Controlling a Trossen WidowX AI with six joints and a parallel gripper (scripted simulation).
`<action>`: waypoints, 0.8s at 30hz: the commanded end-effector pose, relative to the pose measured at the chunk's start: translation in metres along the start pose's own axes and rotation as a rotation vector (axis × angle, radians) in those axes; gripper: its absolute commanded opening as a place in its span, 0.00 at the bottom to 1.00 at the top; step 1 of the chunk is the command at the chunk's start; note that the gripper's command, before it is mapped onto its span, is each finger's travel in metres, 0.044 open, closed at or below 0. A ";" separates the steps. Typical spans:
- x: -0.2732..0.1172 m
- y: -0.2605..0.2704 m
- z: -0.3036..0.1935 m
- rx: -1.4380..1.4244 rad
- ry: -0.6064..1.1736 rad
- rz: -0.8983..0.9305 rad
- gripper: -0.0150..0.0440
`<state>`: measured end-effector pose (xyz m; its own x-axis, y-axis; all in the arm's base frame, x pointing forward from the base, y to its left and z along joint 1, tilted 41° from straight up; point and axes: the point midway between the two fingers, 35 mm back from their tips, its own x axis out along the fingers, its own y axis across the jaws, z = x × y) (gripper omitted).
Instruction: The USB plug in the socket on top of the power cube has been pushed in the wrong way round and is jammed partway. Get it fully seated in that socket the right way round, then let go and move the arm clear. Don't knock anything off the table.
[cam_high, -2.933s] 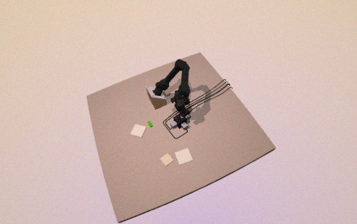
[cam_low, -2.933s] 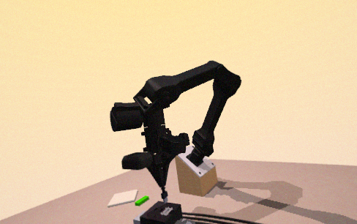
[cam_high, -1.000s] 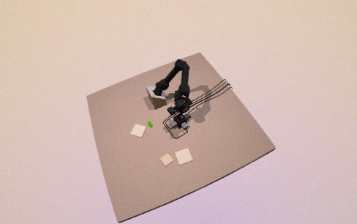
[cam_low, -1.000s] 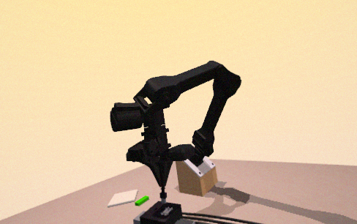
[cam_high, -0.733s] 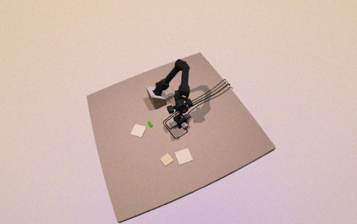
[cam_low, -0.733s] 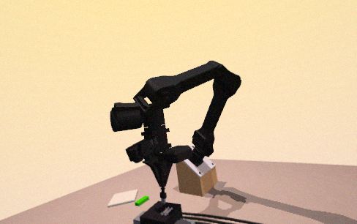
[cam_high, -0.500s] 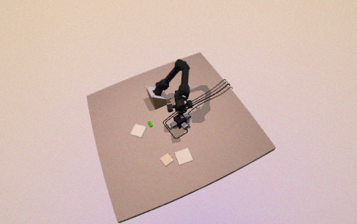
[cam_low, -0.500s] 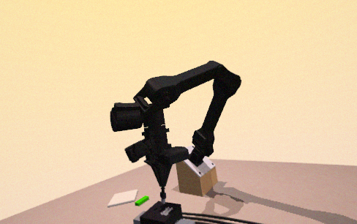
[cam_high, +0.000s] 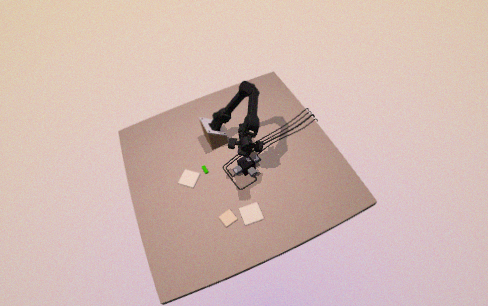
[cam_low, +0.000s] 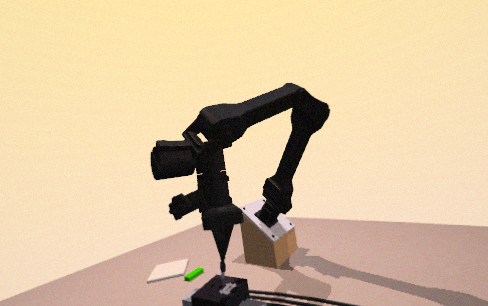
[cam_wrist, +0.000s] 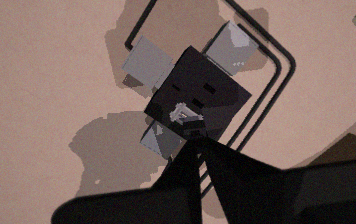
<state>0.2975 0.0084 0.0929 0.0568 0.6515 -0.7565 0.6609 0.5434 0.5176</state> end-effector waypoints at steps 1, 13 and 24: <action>0.000 0.000 0.000 0.090 -0.001 0.000 0.25; 0.000 0.000 0.000 0.405 -0.001 0.000 0.25; 0.000 0.000 0.000 0.675 -0.001 0.001 0.25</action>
<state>0.2976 0.0084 0.0929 0.0569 0.6515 -0.7565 0.9734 0.1324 0.1872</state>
